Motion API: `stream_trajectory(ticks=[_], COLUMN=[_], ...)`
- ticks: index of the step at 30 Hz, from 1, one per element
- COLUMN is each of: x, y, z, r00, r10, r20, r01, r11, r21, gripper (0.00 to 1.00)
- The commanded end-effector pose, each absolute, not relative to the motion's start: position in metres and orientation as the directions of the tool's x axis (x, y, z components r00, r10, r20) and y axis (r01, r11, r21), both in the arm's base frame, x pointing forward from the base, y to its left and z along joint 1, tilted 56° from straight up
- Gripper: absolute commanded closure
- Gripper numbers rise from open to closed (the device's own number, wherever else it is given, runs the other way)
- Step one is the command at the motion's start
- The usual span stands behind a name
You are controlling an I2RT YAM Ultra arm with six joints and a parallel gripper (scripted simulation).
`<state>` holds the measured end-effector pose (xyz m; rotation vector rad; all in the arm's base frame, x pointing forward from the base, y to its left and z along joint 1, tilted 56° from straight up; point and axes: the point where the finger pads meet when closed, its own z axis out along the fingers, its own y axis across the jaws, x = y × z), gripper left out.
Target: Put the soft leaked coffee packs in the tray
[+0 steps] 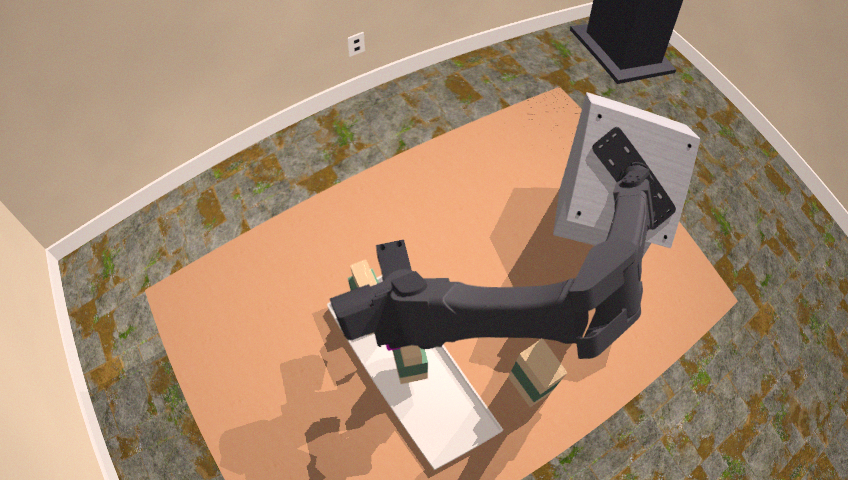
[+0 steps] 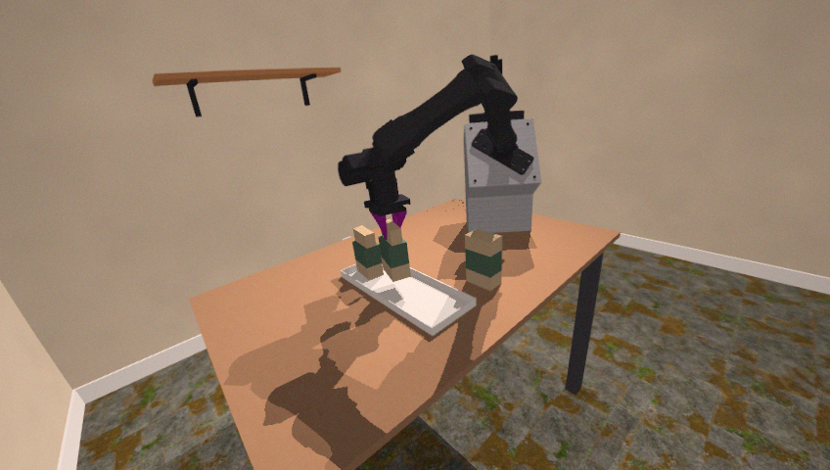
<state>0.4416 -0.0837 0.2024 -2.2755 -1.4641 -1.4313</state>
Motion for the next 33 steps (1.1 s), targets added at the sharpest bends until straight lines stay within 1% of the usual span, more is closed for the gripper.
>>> stream_trajectory(ticks=[1, 11, 15, 21, 33], x=[0.441, 0.445, 0.452, 0.454, 0.467], y=[-0.095, -0.089, -0.091, -0.076, -0.070], z=[0.211, 0.205, 0.204, 0.182, 0.174], r00=[0.124, 0.127, 0.114, 0.135, 0.136], r10=[0.677, 0.672, 0.680, 0.667, 0.669], r20=[0.725, 0.729, 0.724, 0.732, 0.731], r01=[0.732, 0.742, 0.730, 0.750, 0.741], r11=[-0.556, -0.552, -0.551, -0.552, -0.558], r21=[0.394, 0.380, 0.403, 0.365, 0.373], gripper=[0.74, 0.74, 0.74, 0.74, 0.74])
